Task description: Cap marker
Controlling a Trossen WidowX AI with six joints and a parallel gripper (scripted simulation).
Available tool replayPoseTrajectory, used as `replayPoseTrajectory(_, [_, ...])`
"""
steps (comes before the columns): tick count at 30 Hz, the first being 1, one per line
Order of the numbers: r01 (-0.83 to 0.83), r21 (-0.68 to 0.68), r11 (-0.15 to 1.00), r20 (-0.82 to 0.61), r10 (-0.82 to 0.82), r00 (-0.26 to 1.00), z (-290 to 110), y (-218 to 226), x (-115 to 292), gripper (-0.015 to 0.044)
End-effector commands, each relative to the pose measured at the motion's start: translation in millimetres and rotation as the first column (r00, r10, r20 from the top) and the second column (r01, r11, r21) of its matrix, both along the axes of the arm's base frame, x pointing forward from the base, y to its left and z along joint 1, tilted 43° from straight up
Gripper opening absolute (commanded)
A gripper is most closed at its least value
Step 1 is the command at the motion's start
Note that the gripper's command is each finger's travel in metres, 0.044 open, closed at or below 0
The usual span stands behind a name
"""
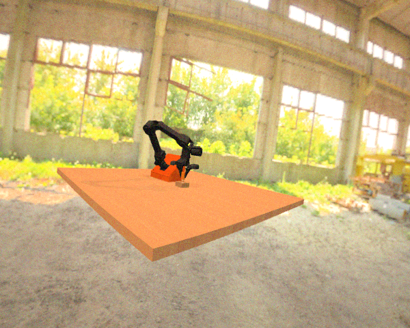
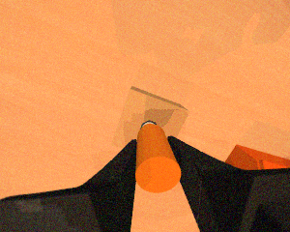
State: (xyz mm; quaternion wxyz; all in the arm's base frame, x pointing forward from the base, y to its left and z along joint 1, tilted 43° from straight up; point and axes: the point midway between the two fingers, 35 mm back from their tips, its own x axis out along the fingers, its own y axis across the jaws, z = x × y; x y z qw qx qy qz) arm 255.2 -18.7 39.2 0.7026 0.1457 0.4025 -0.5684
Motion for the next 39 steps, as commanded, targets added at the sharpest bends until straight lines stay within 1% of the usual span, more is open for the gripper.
replayPoseTrajectory(1, [0.000,0.000,1.000,0.000,0.000,1.000,0.1,0.1,0.0,0.0079])
replayPoseTrajectory(15, [0.000,0.000,1.000,0.000,0.000,1.000,0.1,0.1,0.0,0.0440])
replayPoseTrajectory(19, [-0.001,0.002,1.000,0.000,0.001,1.000,6.6,7.1,1.0,0.0440])
replayPoseTrajectory(24, [0.000,0.003,1.000,-0.001,0.000,1.000,52.4,50.1,-2.0,0.0440])
replayPoseTrajectory(31, [0.000,0.002,1.000,-0.001,0.000,1.000,54.4,51.6,-2.4,0.0440])
replayPoseTrajectory(33, [-0.044,0.001,0.999,-0.042,0.044,0.998,53.8,51.5,-2.5,0.0387])
replayPoseTrajectory(35, [-0.168,0.008,0.986,-0.156,0.167,0.973,52.4,50.9,-2.5,0.0335])
replayPoseTrajectory(37, [-0.301,0.032,0.953,-0.279,0.297,0.913,50.8,50.3,-2.5,0.0282])
replayPoseTrajectory(39, [-0.423,0.073,0.903,-0.393,0.416,0.820,49.2,49.7,-2.6,0.0230])
